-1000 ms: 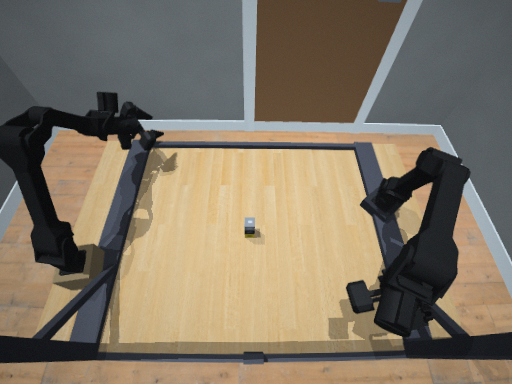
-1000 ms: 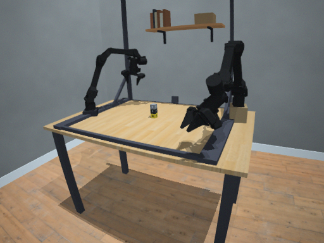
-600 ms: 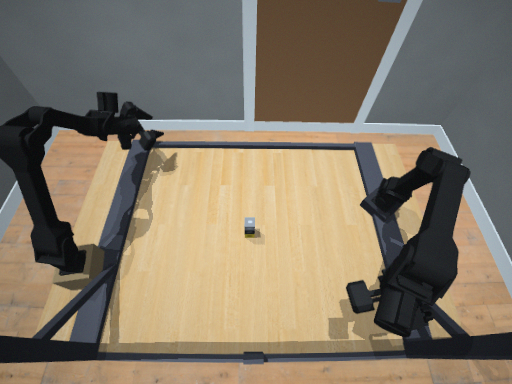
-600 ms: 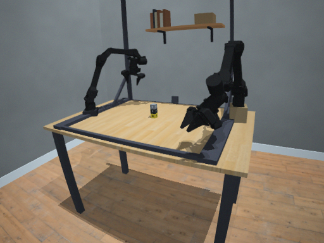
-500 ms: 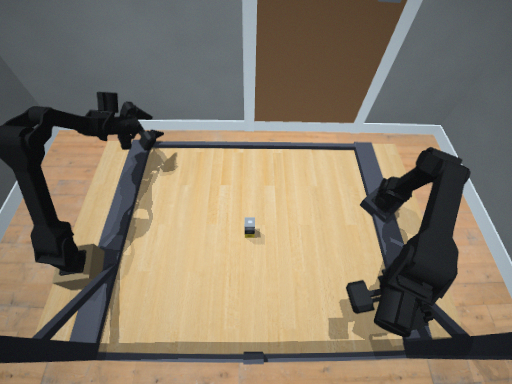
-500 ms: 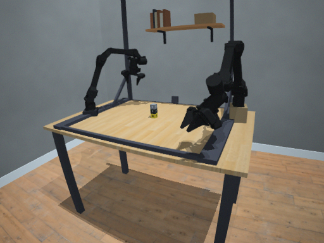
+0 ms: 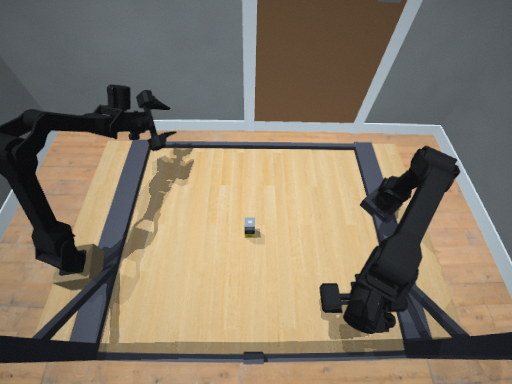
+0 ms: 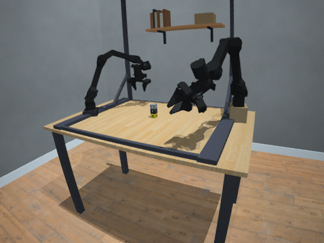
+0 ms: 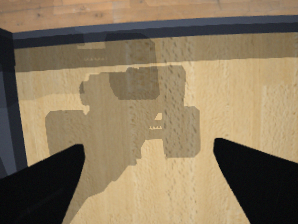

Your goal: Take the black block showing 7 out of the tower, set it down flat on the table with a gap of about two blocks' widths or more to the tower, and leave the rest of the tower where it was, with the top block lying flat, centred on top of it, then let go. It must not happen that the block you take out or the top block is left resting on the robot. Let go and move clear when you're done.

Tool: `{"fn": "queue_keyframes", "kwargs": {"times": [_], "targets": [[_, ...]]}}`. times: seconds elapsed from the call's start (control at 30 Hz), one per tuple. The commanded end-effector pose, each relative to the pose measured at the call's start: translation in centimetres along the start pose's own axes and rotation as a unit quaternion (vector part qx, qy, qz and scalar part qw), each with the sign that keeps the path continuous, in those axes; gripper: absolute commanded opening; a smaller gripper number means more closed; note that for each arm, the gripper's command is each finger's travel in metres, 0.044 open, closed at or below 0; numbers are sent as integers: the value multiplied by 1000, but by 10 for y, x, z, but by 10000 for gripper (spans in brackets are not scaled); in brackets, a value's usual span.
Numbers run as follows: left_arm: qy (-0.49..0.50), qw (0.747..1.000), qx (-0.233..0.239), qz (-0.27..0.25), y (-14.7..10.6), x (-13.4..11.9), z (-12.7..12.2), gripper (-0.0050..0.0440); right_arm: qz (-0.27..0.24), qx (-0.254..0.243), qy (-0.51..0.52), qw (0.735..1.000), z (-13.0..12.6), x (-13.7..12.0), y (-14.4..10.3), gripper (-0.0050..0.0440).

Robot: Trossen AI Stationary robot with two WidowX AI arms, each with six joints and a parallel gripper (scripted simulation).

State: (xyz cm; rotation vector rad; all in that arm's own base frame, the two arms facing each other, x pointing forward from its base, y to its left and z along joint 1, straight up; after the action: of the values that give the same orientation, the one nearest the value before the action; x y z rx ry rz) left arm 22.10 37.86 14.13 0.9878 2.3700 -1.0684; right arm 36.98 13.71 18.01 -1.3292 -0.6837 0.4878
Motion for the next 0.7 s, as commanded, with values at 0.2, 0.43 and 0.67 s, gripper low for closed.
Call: {"fn": "queue_keyframes", "kwargs": {"times": [0.2, 0.43, 0.67], "targets": [[197, 980, -20, 28, -22, -71, 11, 400, -79, -74, 55, 993, -39, -4, 31, 400], [332, 941, -37, 53, -39, -116, 26, 400, -125, -122, 100, 980, -65, -15, 55, 400], [419, 904, -53, 70, -52, -145, 38, 400, -159, -156, 131, 966, -81, -25, 68, 400]]}}
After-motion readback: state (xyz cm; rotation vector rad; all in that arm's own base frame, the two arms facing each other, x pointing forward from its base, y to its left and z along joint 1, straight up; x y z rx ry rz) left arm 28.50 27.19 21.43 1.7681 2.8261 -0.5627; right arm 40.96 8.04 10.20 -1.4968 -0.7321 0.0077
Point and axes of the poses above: on each arm, the point midway between the two fingers, 35 mm back from their tips, its own y axis out along the fingers, its own z axis across the jaws, x = y × z, the point moved 8 cm from there along -y, back along the fingers, and after that the axes turned 7 degrees about y, right-handed, at the moved point
